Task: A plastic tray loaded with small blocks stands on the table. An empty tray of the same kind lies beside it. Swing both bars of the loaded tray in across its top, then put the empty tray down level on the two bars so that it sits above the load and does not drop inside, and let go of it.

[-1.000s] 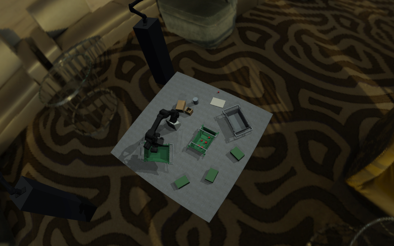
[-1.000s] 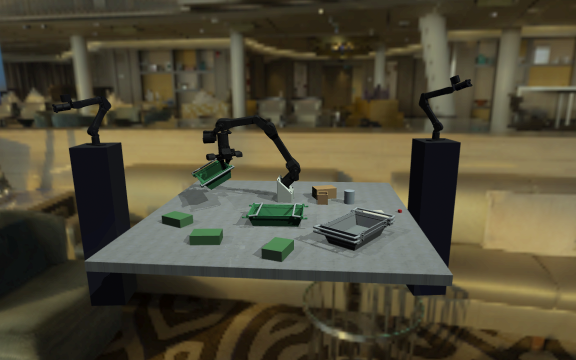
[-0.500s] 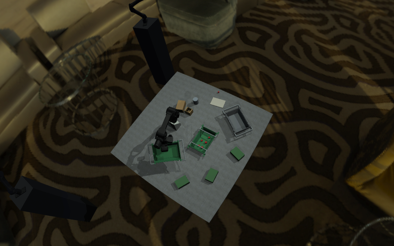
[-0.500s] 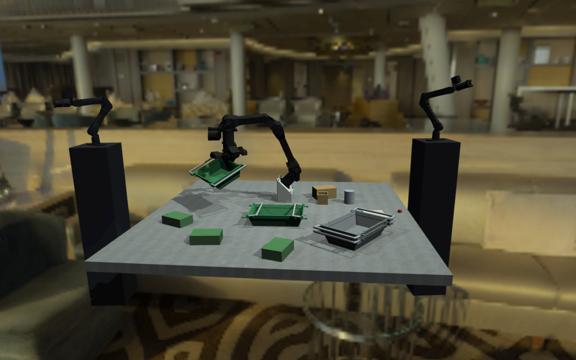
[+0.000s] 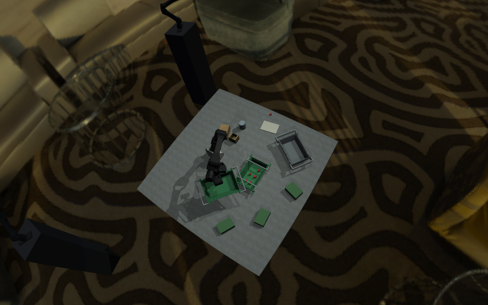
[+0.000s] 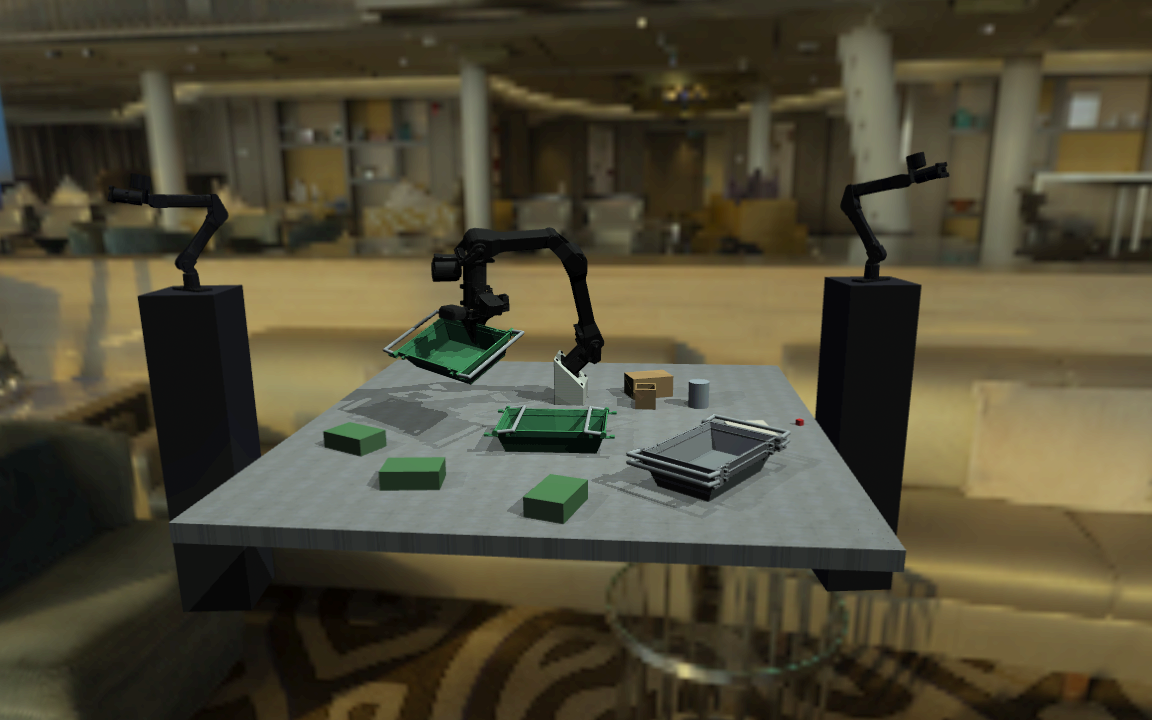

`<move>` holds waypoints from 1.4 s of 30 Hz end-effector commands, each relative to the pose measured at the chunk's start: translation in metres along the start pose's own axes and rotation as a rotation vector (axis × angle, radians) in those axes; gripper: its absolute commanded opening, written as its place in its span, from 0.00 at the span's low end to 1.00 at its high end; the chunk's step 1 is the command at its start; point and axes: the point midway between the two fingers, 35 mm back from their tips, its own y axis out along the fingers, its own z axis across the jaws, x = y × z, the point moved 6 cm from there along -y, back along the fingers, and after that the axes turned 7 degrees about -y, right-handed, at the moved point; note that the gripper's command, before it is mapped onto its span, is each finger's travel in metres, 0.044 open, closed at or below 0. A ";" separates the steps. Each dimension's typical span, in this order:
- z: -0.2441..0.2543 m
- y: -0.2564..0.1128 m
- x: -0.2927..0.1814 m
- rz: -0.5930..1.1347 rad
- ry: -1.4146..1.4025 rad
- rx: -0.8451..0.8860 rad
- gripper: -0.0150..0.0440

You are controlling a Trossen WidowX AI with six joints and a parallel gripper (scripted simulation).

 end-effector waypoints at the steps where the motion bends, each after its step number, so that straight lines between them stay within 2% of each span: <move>1: -0.004 -0.010 0.026 0.005 -0.073 -0.035 0.25; 18: -0.010 -0.005 0.128 -0.012 -0.348 -0.034 0.25; 35: 0.008 0.011 0.225 -0.055 -0.625 -0.020 0.25; 42: 0.011 0.012 0.233 -0.061 -0.650 -0.018 0.25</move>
